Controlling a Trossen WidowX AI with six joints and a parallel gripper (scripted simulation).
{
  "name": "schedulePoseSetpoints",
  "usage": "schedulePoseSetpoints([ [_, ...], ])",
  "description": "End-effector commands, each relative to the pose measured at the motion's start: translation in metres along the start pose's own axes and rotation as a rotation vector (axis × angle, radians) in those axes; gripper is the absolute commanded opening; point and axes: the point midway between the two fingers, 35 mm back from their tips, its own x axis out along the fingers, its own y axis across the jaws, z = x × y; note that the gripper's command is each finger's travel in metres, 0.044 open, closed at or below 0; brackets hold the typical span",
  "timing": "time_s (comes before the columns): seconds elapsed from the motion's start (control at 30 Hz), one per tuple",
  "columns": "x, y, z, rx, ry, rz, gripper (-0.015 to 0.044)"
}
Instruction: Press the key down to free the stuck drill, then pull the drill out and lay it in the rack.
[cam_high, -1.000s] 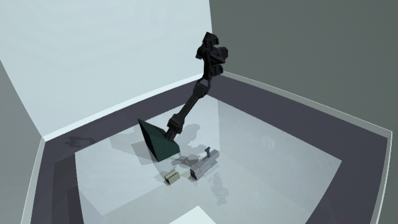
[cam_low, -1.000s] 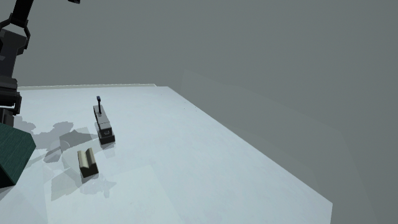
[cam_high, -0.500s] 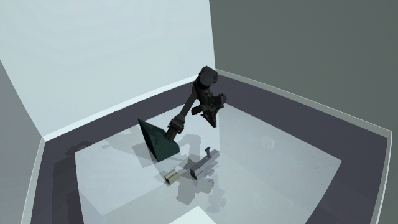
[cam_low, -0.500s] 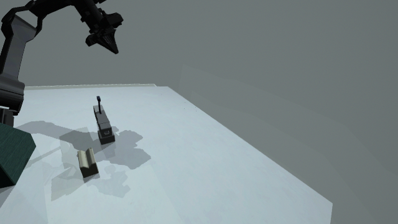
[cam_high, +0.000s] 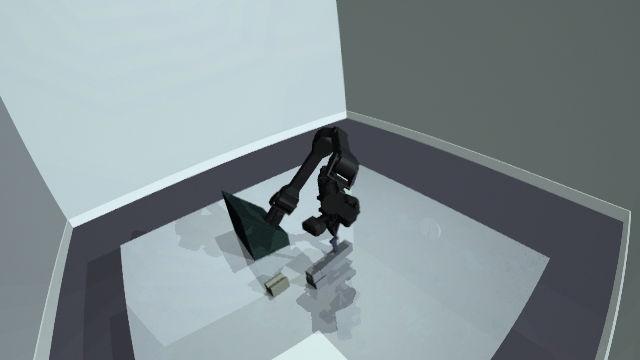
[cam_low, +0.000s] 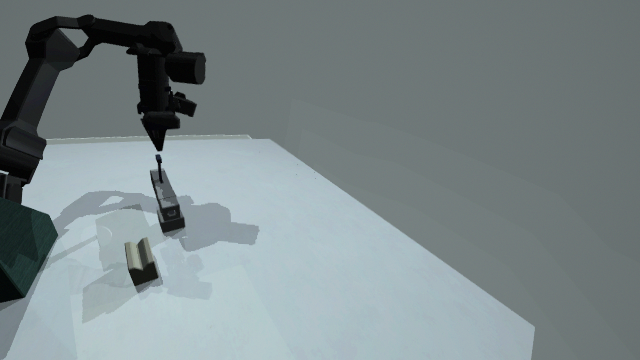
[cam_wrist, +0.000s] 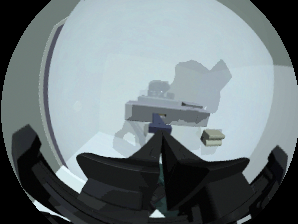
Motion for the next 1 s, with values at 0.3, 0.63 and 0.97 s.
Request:
schedulePoseSetpoints([
  [0.3,0.013,0.000,-0.003,0.017,0.019,0.005,0.0000],
  [0.63,0.018,0.000,-0.004,0.017,0.020,0.006,0.0000],
  [0.97,0.022,0.000,-0.002,0.017,0.020,0.006,0.0000],
])
